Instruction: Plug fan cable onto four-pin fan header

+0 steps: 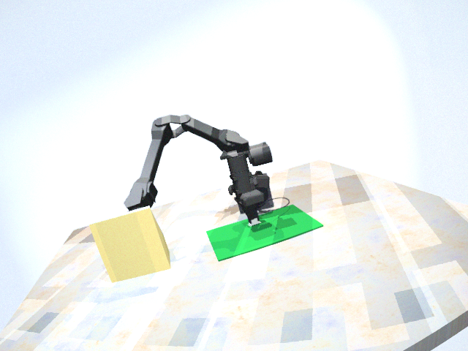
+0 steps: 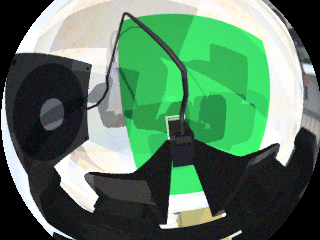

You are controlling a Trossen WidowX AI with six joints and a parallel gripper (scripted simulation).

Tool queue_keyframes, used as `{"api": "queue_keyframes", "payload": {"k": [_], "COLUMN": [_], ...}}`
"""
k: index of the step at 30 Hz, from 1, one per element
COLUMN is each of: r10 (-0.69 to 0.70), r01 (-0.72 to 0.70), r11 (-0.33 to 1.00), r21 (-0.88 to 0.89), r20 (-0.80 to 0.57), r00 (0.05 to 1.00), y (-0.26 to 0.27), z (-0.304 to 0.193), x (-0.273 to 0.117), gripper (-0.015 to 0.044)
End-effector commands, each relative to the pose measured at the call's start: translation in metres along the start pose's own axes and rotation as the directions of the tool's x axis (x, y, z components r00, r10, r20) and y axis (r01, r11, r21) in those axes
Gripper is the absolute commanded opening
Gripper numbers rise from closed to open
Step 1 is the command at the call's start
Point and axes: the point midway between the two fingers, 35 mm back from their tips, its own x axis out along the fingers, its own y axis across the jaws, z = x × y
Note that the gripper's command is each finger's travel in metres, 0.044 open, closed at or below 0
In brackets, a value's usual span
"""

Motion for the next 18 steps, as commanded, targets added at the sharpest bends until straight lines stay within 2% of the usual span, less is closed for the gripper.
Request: {"api": "queue_keyframes", "payload": {"k": [1, 11, 14, 18], "r10": [0.003, 0.0, 0.0, 0.0], "r01": [-0.003, 0.0, 0.0, 0.0], "r11": [1.0, 1.0, 1.0, 1.0], "r21": [0.006, 0.0, 0.0, 0.006], "r20": [-0.002, 0.0, 0.0, -0.002], "r00": [1.0, 1.0, 1.0, 1.0], "y": [0.0, 0.0, 0.0, -0.001], "z": [-0.001, 0.0, 0.0, 0.0], "x": [0.004, 0.001, -0.002, -0.051], "gripper": [0.0, 0.026, 0.026, 0.026]}}
